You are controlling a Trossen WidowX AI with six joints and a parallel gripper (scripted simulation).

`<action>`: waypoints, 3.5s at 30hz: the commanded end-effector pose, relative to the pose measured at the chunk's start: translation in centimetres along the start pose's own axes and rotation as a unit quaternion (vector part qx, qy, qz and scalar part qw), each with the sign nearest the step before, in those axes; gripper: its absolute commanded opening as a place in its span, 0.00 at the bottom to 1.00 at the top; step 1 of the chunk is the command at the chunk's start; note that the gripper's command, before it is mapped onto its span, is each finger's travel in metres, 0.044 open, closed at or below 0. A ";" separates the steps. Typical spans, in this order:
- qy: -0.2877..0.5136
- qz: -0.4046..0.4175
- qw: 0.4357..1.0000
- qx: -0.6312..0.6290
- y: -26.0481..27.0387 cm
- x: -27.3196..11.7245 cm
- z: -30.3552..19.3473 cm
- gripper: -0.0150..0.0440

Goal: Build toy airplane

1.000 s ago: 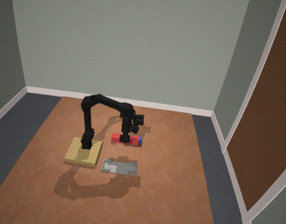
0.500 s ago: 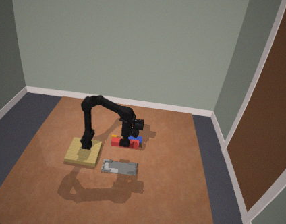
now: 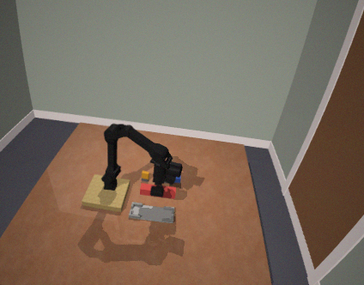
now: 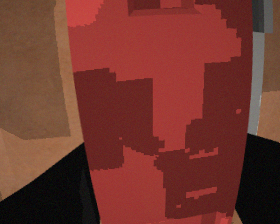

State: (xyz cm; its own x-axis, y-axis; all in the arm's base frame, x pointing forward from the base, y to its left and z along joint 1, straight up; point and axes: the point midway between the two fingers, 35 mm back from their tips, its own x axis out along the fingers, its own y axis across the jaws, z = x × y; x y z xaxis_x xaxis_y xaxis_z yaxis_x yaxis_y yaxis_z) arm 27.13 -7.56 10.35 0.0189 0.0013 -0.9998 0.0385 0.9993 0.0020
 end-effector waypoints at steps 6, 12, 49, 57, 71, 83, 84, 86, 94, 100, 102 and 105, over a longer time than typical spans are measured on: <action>-0.001 -0.003 1.000 -0.002 -2.9 1.3 -0.5 0.25; 0.000 -0.004 1.000 -0.004 -4.6 2.2 -1.0 0.25; 0.000 -0.005 1.000 -0.005 -6.2 3.9 -1.6 0.58; 0.000 -0.005 1.000 -0.005 -6.3 5.2 -1.6 0.58; 0.000 -0.005 1.000 -0.005 -6.3 7.0 -1.7 0.58; 0.001 -0.002 1.000 -0.003 -6.2 6.8 -1.7 0.28; 0.001 -0.002 1.000 -0.003 -6.2 6.8 -1.7 0.33; 0.001 -0.002 1.000 -0.003 -6.2 6.8 -1.7 0.42; 0.001 -0.002 1.000 -0.003 -6.2 6.8 -1.7 0.77; 0.001 -0.002 1.000 -0.003 -6.2 6.8 -1.7 1.00; 0.001 -0.002 1.000 -0.003 -6.2 6.8 -1.7 1.00; 0.001 -0.002 1.000 -0.003 -6.2 6.8 -1.7 1.00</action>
State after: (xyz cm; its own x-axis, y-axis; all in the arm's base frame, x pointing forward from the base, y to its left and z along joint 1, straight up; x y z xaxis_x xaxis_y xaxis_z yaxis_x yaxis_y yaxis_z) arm 25.31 -13.66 3.44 0.0152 -0.0018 -0.9999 0.0323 0.9995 -0.0013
